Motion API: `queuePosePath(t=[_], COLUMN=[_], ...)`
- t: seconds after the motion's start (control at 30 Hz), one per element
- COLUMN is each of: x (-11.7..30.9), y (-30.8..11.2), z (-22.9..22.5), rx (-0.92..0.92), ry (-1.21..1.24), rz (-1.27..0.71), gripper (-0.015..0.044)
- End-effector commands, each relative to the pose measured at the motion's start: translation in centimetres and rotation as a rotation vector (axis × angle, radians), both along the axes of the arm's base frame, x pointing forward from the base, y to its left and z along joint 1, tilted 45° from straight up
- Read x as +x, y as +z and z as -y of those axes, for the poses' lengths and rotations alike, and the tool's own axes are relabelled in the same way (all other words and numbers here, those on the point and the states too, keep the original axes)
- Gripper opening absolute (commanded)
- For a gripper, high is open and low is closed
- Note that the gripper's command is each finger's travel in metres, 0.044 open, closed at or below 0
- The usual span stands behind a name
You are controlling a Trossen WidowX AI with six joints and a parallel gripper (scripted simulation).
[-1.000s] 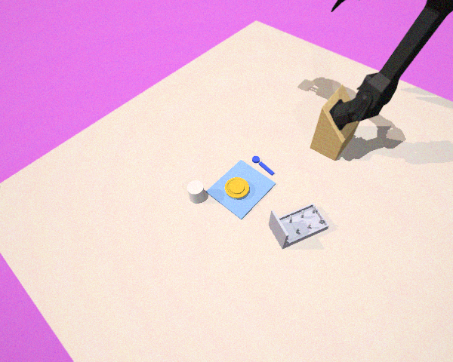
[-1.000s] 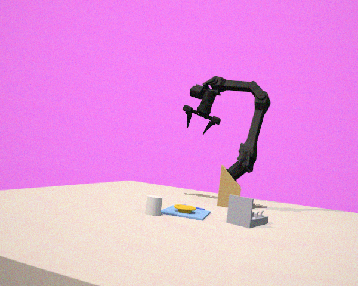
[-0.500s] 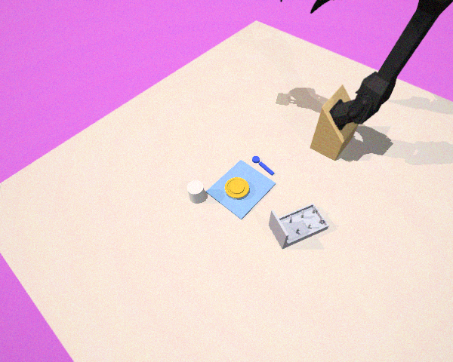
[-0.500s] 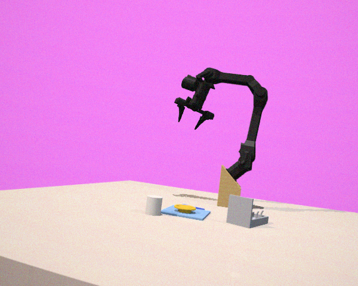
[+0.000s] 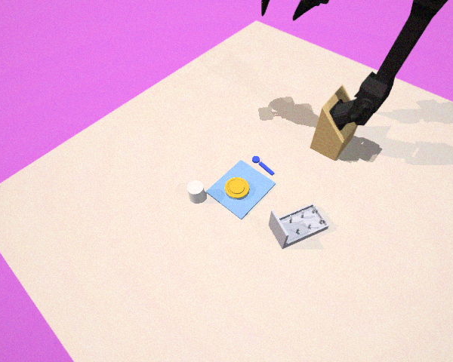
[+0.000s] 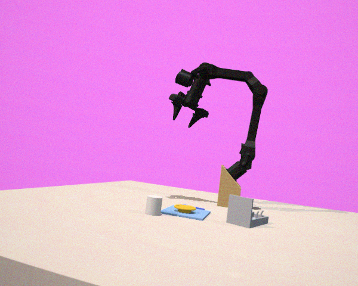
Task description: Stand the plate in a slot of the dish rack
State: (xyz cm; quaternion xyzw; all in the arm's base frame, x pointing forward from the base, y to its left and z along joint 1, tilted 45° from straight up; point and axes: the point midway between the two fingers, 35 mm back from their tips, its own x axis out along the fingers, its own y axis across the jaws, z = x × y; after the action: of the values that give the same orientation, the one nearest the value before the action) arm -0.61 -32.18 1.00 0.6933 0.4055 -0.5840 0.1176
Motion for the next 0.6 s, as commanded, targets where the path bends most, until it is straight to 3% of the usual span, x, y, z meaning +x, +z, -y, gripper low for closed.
queuePosePath(t=[0.0, 0.57], x=[2.5, 10.8], y=[-0.4, -1.2], z=[0.0, -1.8], rx=[0.008, 0.051], ry=[0.134, 0.585], rz=[0.079, 0.308], gripper=[0.0400, 0.0400])
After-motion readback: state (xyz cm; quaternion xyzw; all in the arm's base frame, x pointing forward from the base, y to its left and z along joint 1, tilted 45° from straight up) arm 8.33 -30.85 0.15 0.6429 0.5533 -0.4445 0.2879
